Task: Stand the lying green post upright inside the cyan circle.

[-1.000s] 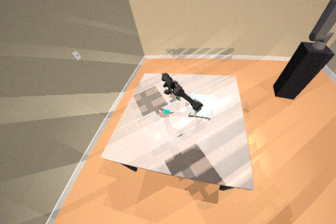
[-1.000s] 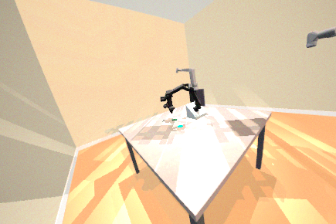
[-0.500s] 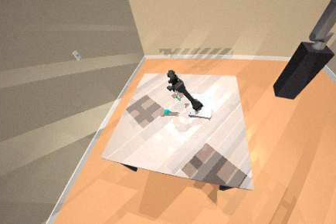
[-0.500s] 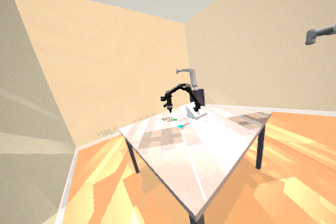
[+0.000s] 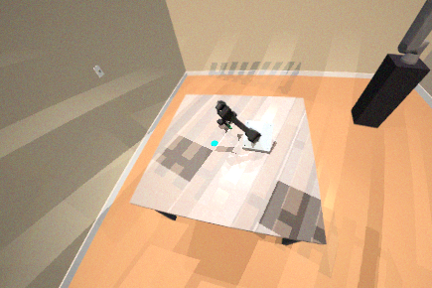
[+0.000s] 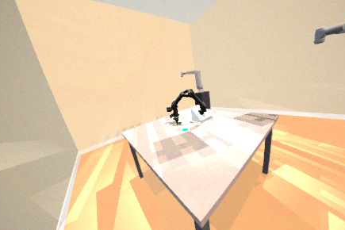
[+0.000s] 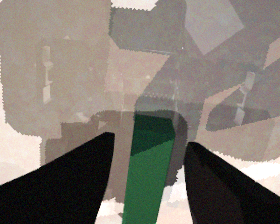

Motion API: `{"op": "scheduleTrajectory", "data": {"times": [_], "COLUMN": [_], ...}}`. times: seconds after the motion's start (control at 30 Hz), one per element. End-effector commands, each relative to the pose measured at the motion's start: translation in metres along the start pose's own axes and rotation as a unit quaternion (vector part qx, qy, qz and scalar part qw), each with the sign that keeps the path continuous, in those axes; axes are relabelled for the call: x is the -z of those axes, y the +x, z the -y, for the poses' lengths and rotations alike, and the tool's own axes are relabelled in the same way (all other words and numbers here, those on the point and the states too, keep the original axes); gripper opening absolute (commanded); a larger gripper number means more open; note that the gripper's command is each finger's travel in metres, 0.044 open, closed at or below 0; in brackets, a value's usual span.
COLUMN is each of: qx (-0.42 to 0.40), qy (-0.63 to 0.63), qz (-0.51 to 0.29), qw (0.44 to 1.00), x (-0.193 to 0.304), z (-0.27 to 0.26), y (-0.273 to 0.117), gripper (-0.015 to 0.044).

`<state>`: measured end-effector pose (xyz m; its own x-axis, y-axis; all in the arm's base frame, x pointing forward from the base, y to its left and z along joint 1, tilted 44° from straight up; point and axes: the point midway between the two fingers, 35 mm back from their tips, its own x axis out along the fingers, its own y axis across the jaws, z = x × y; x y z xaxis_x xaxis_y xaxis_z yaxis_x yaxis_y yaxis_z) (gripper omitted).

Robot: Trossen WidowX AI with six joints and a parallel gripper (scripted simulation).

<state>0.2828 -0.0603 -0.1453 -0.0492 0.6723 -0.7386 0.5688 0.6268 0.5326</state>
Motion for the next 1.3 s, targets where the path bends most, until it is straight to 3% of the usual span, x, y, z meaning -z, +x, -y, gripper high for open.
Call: {"op": "scheduleTrajectory", "data": {"times": [0.0, 0.03, 0.27, 1.27], "qx": [-0.001, -0.001, -0.001, 0.001], "qy": [0.003, 0.003, 0.003, 0.003], "qz": [-0.003, -0.003, -0.003, -0.002], "qw": [1.000, 1.000, 1.000, 1.000], "x": [0.002, 0.002, 0.001, -0.002], "z": [0.000, 0.000, 0.000, 0.001], "y": [0.004, 0.004, 0.000, -0.094], "gripper": [0.0049, 0.0023, 0.0023, 0.0023]}}
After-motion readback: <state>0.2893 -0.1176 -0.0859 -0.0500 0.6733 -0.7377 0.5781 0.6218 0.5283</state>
